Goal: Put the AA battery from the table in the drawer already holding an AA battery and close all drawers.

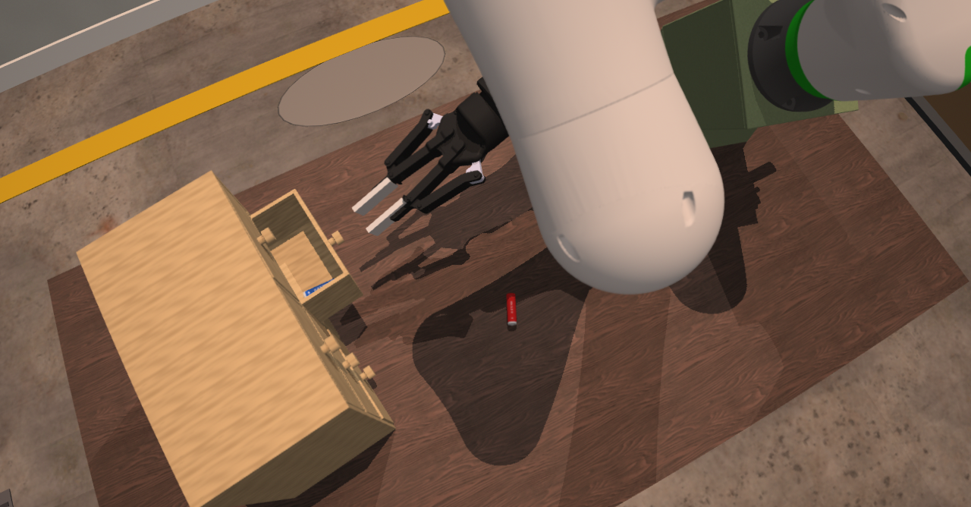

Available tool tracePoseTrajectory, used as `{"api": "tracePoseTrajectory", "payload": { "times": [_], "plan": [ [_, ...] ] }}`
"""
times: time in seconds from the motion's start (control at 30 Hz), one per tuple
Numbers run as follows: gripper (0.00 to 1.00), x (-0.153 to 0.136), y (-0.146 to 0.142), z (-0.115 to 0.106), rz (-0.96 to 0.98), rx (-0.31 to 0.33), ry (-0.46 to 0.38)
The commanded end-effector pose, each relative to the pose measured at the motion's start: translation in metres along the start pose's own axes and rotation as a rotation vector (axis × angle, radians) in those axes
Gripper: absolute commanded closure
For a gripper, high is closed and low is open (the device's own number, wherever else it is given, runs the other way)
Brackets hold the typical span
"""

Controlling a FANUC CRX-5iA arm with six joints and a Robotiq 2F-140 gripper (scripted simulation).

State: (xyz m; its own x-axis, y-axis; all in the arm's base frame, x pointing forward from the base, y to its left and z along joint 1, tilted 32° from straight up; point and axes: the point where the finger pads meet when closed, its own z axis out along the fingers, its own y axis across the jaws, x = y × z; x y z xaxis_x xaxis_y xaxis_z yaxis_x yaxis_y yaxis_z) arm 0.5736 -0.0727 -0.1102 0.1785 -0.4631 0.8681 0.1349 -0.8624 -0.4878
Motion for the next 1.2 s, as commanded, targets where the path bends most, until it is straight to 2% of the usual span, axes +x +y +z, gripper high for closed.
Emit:
{"api": "tracePoseTrajectory", "payload": {
  "times": [0.0,0.13,0.3,0.37,0.5,0.93,1.17],
  "plan": [
    [0.80,-0.001,0.000,-0.001,0.000,0.000,-0.001],
    [0.80,0.000,0.000,-0.010,0.000,0.000,-0.001],
    [0.80,0.001,0.000,-0.037,0.000,0.000,-0.001],
    [0.80,0.001,0.000,-0.037,0.000,0.000,-0.001],
    [0.80,0.001,0.000,-0.052,0.000,0.000,-0.001],
    [0.80,0.002,0.000,-0.056,0.000,-0.001,-0.009],
    [0.80,0.004,0.000,-0.061,0.001,0.000,-0.058]
  ]
}}
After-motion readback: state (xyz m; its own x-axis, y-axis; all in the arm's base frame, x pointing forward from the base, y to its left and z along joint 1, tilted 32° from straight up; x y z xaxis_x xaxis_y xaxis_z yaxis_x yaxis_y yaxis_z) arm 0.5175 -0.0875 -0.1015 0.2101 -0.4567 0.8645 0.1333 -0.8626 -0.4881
